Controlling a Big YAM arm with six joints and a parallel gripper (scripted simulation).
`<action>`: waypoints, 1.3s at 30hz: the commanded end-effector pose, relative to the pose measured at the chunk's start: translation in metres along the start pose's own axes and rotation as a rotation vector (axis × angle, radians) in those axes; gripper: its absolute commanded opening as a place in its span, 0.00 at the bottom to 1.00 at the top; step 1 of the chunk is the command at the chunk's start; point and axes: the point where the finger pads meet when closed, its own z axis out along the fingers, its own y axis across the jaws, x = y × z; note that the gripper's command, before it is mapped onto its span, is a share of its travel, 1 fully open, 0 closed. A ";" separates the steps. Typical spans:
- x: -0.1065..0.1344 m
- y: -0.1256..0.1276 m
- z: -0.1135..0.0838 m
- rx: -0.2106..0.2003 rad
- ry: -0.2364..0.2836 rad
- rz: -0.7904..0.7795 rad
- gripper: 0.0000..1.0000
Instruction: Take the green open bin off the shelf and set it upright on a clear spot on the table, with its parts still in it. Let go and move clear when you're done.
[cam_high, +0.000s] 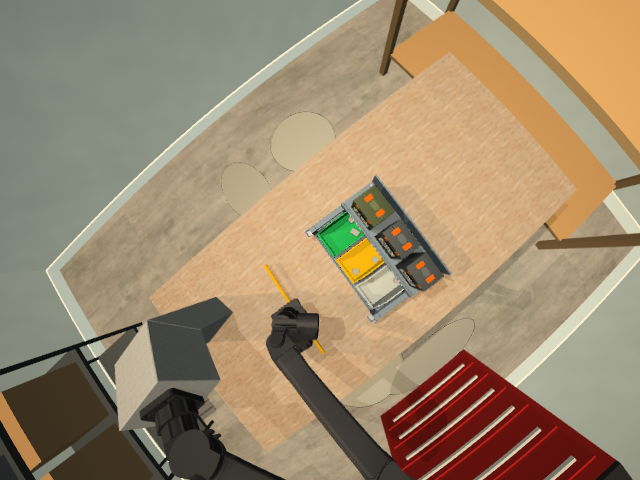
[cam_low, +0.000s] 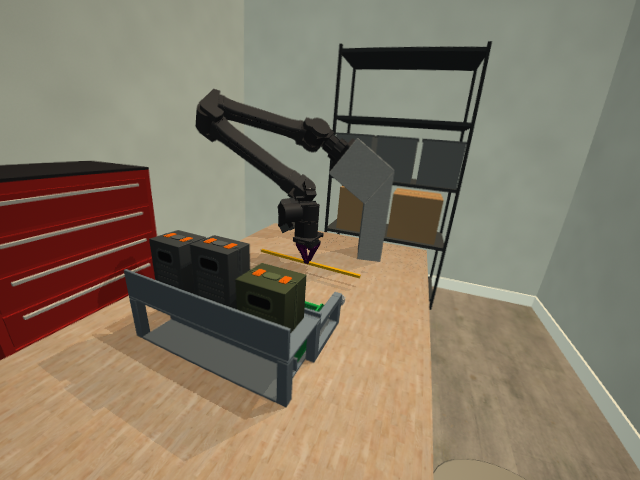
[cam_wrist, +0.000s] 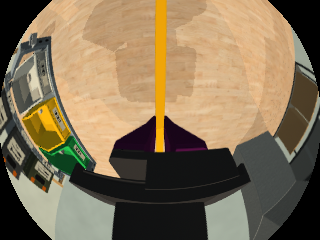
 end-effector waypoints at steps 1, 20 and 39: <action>0.005 -0.001 0.005 -0.009 0.002 -0.037 0.00; 0.009 -0.011 0.023 0.001 0.013 -0.056 0.00; 0.007 -0.007 0.027 -0.003 0.009 -0.050 0.00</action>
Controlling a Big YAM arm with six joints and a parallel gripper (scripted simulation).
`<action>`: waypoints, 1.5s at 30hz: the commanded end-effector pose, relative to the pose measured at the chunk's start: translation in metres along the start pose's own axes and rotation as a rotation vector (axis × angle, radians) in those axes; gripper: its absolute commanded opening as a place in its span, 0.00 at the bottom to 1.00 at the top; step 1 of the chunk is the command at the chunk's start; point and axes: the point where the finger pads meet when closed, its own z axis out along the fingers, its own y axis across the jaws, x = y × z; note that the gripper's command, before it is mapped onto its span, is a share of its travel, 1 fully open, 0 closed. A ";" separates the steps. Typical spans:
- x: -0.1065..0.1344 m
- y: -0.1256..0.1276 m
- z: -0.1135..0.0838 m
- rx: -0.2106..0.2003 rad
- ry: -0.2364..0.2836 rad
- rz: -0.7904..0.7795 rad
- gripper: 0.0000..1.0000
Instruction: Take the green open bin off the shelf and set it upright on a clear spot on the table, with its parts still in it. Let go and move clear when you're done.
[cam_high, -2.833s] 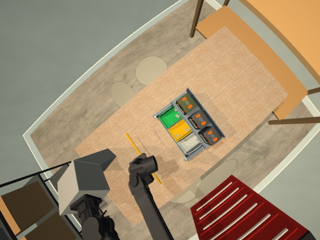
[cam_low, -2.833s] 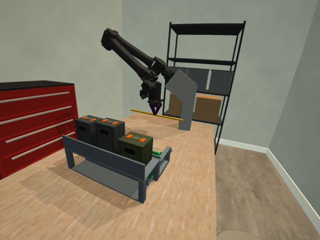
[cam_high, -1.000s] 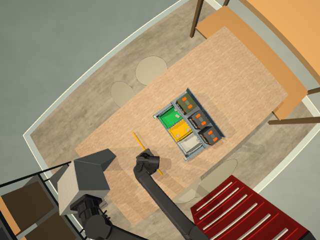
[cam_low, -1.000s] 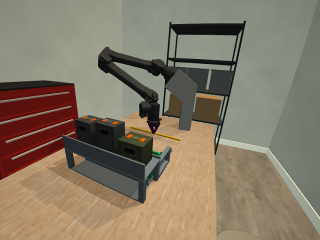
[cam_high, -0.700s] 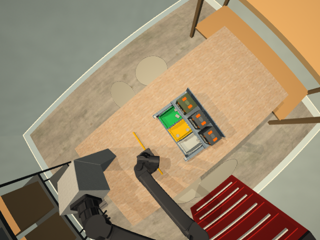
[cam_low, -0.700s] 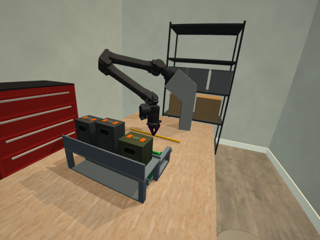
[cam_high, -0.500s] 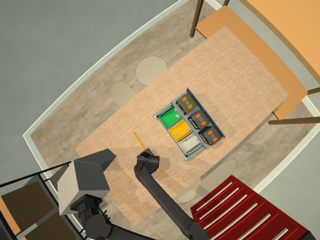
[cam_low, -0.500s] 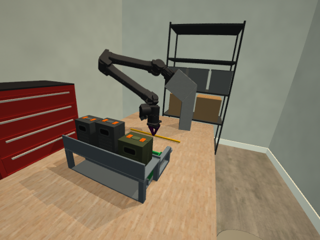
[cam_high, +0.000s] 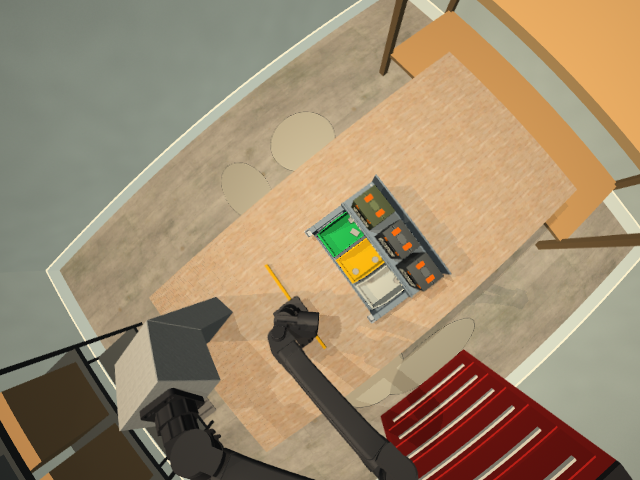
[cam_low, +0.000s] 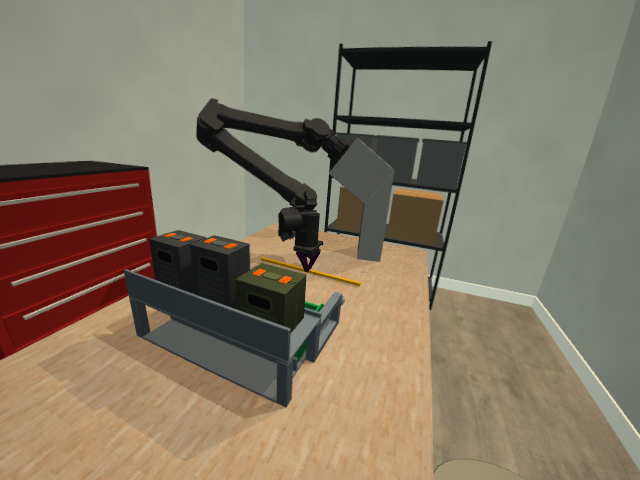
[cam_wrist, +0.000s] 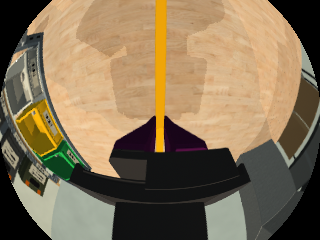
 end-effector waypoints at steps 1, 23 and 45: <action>0.004 -0.008 -0.003 0.005 0.008 -0.020 0.00; 0.004 -0.008 -0.003 0.005 0.008 -0.020 0.00; 0.004 -0.008 -0.003 0.005 0.008 -0.020 0.43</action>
